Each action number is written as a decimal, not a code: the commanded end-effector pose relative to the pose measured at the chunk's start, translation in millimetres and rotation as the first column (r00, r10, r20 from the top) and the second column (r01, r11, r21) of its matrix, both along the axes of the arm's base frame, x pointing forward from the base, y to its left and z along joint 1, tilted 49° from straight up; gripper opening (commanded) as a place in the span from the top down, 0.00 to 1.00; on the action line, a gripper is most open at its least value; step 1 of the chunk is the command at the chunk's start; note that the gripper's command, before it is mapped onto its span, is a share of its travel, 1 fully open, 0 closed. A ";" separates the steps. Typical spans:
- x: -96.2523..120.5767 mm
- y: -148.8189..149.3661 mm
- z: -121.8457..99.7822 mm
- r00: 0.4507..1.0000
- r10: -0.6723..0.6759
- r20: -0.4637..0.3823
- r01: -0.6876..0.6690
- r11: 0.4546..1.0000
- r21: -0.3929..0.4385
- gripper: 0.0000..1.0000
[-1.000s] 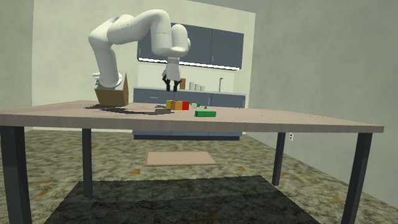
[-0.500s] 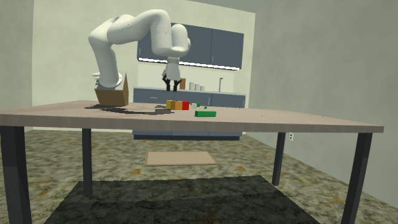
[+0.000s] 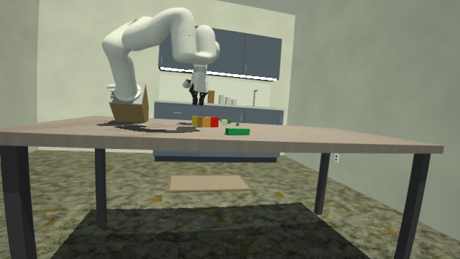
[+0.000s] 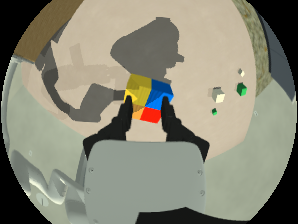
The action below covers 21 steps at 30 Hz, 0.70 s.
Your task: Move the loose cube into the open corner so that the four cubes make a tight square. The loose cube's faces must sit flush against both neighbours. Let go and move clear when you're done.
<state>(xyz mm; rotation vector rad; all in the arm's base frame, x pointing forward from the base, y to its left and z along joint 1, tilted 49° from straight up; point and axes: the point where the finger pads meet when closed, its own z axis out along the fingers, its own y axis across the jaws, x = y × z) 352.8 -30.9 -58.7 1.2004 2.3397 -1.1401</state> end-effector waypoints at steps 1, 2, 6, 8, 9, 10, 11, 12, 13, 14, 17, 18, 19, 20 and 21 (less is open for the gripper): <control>-5.0 -8.8 16.8 0.962 0.185 -0.199 -0.174 0.982 0.069 0.52; -6.9 -11.8 20.8 0.952 0.209 -0.223 -0.197 0.977 0.076 0.52; -15.7 -24.6 36.5 0.889 0.316 -0.331 -0.294 0.949 0.114 0.52; -20.5 -30.7 43.4 0.847 0.366 -0.385 -0.340 0.931 0.136 0.52; -22.9 -33.6 46.5 0.824 0.390 -0.411 -0.361 0.921 0.148 0.52; -25.2 -36.3 49.4 0.800 0.413 -0.436 -0.382 0.910 0.160 0.52; -27.4 -38.8 51.9 0.773 0.435 -0.461 -0.402 0.899 0.174 0.52; -29.4 -41.1 54.2 0.746 0.456 -0.485 -0.421 0.887 0.188 0.52; -31.2 -43.1 56.1 0.717 0.477 -0.508 -0.439 0.875 0.202 0.52; -31.2 -43.1 56.1 0.717 0.477 -0.508 -0.439 0.875 0.202 0.52; -34.1 -46.2 59.2 0.598 0.550 -0.583 -0.498 0.825 0.268 0.52; -35.2 -47.4 60.2 0.571 0.563 -0.597 -0.508 0.814 0.282 0.52; -36.1 -48.3 61.1 0.541 0.578 -0.610 -0.519 0.801 0.299 0.52; -36.7 -48.9 61.7 0.507 0.595 -0.624 -0.530 0.786 0.319 0.52; -37.1 -49.3 62.0 0.470 0.612 -0.636 -0.540 0.769 0.341 0.52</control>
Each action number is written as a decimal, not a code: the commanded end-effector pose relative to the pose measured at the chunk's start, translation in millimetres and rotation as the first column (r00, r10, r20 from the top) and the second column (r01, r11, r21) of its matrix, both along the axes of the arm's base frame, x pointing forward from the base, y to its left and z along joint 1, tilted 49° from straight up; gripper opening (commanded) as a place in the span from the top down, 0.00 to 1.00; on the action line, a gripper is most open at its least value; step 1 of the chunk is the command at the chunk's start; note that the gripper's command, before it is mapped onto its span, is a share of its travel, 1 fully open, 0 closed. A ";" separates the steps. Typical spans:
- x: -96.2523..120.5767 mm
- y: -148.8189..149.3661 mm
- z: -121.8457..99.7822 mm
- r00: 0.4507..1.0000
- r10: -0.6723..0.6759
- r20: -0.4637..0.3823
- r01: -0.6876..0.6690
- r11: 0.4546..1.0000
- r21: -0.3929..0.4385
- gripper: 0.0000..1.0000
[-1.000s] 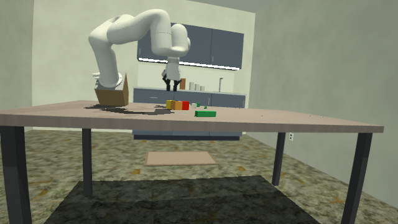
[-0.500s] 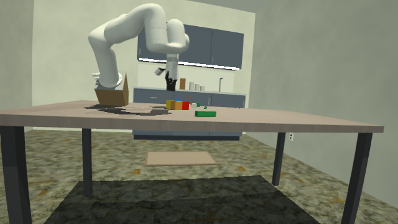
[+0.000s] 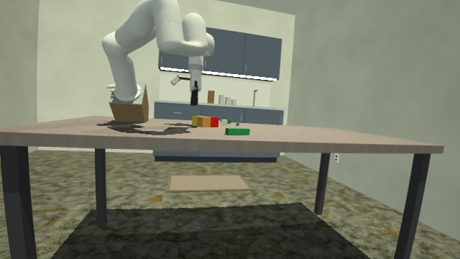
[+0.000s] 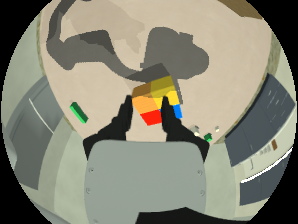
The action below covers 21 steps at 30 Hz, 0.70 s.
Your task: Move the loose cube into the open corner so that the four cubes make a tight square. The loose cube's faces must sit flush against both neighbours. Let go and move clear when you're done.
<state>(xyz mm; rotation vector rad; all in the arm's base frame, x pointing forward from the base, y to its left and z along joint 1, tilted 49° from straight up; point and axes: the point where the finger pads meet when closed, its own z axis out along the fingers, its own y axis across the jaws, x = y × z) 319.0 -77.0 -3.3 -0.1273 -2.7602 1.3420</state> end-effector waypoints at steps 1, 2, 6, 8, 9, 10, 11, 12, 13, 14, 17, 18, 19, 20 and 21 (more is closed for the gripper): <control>-3.5 -3.4 6.8 0.963 0.176 -0.204 -0.164 0.983 0.077 0.52; -3.6 -3.5 6.9 0.951 0.203 -0.233 -0.187 0.978 0.090 0.52; -3.6 -3.5 6.9 0.909 0.277 -0.312 -0.246 0.960 0.135 0.52; -3.6 -3.5 6.9 0.909 0.277 -0.312 -0.246 0.960 0.135 0.52; -3.6 -3.5 6.9 0.909 0.277 -0.312 -0.246 0.960 0.135 0.52; -3.6 -3.5 6.9 0.909 0.277 -0.312 -0.246 0.960 0.135 0.52; -3.6 -3.5 6.9 0.909 0.277 -0.312 -0.246 0.960 0.135 0.52; -3.6 -3.5 6.9 0.909 0.277 -0.312 -0.246 0.960 0.135 0.52; -3.6 -3.5 6.9 0.909 0.277 -0.312 -0.246 0.960 0.135 0.52; -3.6 -3.5 6.9 0.909 0.277 -0.312 -0.246 0.960 0.135 0.52; -3.6 -3.5 6.9 0.909 0.277 -0.312 -0.246 0.960 0.135 0.52; -3.6 -3.5 6.9 0.909 0.277 -0.312 -0.246 0.960 0.135 0.52; -3.6 -3.5 6.9 0.909 0.277 -0.312 -0.246 0.960 0.135 0.52; -3.6 -3.5 6.9 0.909 0.277 -0.312 -0.246 0.960 0.135 0.52; -3.6 -3.5 6.9 0.909 0.277 -0.312 -0.246 0.960 0.135 0.52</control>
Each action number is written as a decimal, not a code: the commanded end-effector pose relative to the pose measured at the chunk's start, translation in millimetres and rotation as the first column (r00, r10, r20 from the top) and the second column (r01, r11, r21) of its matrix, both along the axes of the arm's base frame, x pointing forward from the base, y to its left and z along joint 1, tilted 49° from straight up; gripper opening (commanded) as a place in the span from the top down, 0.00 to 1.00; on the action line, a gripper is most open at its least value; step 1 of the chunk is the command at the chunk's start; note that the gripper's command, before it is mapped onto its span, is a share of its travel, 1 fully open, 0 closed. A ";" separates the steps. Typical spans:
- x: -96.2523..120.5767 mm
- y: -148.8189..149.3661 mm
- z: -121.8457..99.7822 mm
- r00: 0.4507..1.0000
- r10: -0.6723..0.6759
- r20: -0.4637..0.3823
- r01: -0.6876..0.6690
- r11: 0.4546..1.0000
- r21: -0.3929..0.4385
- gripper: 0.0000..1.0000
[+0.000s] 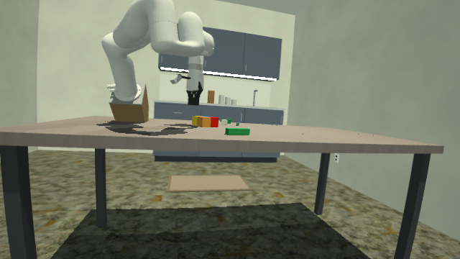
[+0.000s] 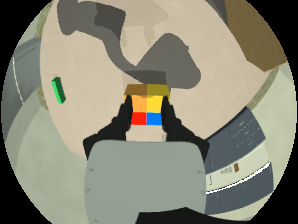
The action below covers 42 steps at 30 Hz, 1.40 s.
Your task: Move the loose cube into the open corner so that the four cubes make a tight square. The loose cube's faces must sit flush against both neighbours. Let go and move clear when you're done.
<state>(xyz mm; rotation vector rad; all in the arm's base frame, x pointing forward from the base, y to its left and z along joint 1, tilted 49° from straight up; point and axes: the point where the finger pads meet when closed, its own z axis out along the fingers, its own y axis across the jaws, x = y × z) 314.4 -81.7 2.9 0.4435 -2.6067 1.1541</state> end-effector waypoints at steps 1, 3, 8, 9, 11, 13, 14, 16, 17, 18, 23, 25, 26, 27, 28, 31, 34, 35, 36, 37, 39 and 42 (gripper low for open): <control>1.0 1.2 0.7 1.000 0.004 0.001 -0.004 1.000 0.002 0.52; 1.0 1.2 0.6 1.000 0.004 0.001 -0.004 1.000 0.002 0.52; 0.9 0.8 0.3 1.000 0.004 0.001 -0.004 1.000 0.002 0.52; 0.9 0.5 0.1 1.000 0.004 0.001 -0.004 1.000 0.002 0.52; 0.8 -0.3 -0.7 1.000 0.004 0.001 -0.004 1.000 0.002 0.52; 0.6 -1.6 -1.8 1.000 0.004 0.001 -0.004 1.000 0.003 0.52; 0.5 -2.4 -2.5 1.000 0.004 0.001 -0.004 1.000 0.003 0.52; 0.2 -4.4 -4.2 1.000 0.004 0.001 -0.004 1.000 0.003 0.52; 0.1 -5.6 -5.2 1.000 0.004 0.001 -0.004 1.000 0.003 0.52; -0.1 -6.9 -6.3 1.000 0.004 0.001 -0.004 1.000 0.003 0.52; -1.0 -13.2 -11.8 1.000 0.004 0.001 -0.004 1.000 0.003 0.52; -1.3 -15.1 -13.3 1.000 0.004 0.001 -0.004 1.000 0.003 0.52; -1.5 -17.0 -15.0 1.000 0.004 0.001 -0.004 1.000 0.003 0.52; -1.8 -19.0 -16.7 1.000 0.004 0.001 -0.004 1.000 0.003 0.52; -2.1 -21.1 -18.5 1.000 0.004 0.001 -0.004 1.000 0.003 0.52; -3.0 -27.8 -24.2 1.000 0.004 0.001 -0.004 1.000 0.003 0.52; -4.0 -34.7 -30.2 1.000 0.004 0.001 -0.004 1.000 0.003 0.52; -4.3 -37.1 -32.2 1.000 0.004 0.001 -0.004 1.000 0.003 0.52; -4.6 -39.4 -34.2 1.000 0.004 0.001 -0.004 1.000 0.003 0.52; -5.0 -41.7 -36.2 1.000 0.004 0.001 -0.004 1.000 0.003 0.52; -5.6 -46.3 -40.1 1.000 0.004 0.001 -0.004 1.000 0.003 0.52; -5.9 -48.5 -42.0 1.000 0.004 0.001 -0.004 1.000 0.003 0.52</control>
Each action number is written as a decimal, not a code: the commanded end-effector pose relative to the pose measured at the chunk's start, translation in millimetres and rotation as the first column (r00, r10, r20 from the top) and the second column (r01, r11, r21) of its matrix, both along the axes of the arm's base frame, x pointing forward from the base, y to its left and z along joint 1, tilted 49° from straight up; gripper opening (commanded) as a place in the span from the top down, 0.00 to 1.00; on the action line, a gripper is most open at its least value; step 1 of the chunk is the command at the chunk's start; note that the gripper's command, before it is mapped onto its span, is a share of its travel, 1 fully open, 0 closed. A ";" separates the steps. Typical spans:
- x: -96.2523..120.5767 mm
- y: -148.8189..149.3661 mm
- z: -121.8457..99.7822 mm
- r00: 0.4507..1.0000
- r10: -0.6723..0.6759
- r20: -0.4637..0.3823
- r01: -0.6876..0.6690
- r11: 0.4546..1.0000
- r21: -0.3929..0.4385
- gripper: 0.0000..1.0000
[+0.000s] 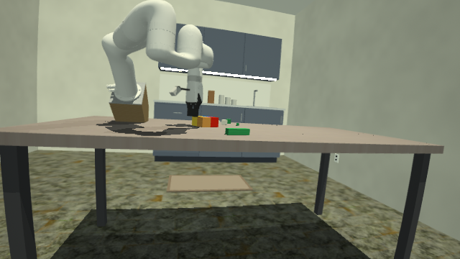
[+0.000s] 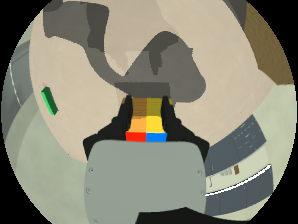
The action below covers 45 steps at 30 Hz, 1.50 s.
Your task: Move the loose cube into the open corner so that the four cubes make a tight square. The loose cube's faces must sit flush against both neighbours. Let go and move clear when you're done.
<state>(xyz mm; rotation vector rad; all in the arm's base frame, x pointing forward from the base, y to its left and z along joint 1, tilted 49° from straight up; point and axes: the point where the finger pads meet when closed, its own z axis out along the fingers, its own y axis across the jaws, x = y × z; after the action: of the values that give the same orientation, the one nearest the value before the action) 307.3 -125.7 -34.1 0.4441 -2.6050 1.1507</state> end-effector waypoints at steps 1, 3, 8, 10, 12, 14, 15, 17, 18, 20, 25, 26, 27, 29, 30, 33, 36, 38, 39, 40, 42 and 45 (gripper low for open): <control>0.9 -6.7 -6.9 1.000 0.004 0.004 -0.004 1.000 0.001 0.52; 0.3 -10.9 -10.5 1.000 0.004 0.004 -0.004 1.000 0.001 0.52; -0.9 -19.9 -18.2 1.000 0.004 0.004 -0.004 1.000 0.001 0.52; -1.3 -22.7 -20.7 1.000 0.004 0.004 -0.004 1.000 0.001 0.52; -1.7 -25.2 -22.7 1.000 0.004 0.004 -0.004 1.000 0.001 0.52; -1.9 -27.1 -24.4 1.000 0.004 0.004 -0.004 1.000 0.001 0.52; -1.9 -27.1 -24.4 1.000 0.004 0.004 -0.004 1.000 0.001 0.52; -2.0 -27.9 -25.1 1.000 0.004 0.004 -0.004 1.000 0.001 0.52; -2.1 -28.5 -25.6 1.000 0.004 0.004 -0.004 1.000 0.001 0.52; -2.3 -29.6 -26.5 1.000 0.004 0.004 -0.004 1.000 0.001 0.52; -2.4 -30.5 -27.3 1.000 0.004 0.004 -0.004 1.000 0.001 0.52; -2.4 -30.6 -27.4 1.000 0.004 0.004 -0.004 1.000 0.001 0.52; -2.4 -30.6 -27.4 1.000 0.004 0.004 -0.004 1.000 0.001 0.52; -2.4 -30.6 -27.4 1.000 0.004 0.004 -0.004 1.000 0.001 0.52; -2.4 -30.6 -27.4 1.000 0.004 0.004 -0.004 1.000 0.001 0.52; -2.4 -30.6 -27.4 1.000 0.004 0.004 -0.004 1.000 0.001 0.52; -2.4 -30.6 -27.4 1.000 0.004 0.004 -0.004 1.000 0.001 0.52; -2.4 -30.6 -27.4 1.000 0.004 0.004 -0.004 1.000 0.001 0.52; -2.4 -30.6 -27.4 1.000 0.004 0.004 -0.004 1.000 0.001 0.52; -2.4 -30.6 -27.4 1.000 0.004 0.004 -0.004 1.000 0.001 0.52; -2.4 -30.6 -27.4 1.000 0.004 0.004 -0.004 1.000 0.001 0.52; -2.4 -30.5 -27.4 1.000 0.004 0.004 -0.004 1.000 0.001 0.52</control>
<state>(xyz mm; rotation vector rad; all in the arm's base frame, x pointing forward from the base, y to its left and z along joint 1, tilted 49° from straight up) 303.8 -157.6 -61.9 0.4451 -2.6067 1.1517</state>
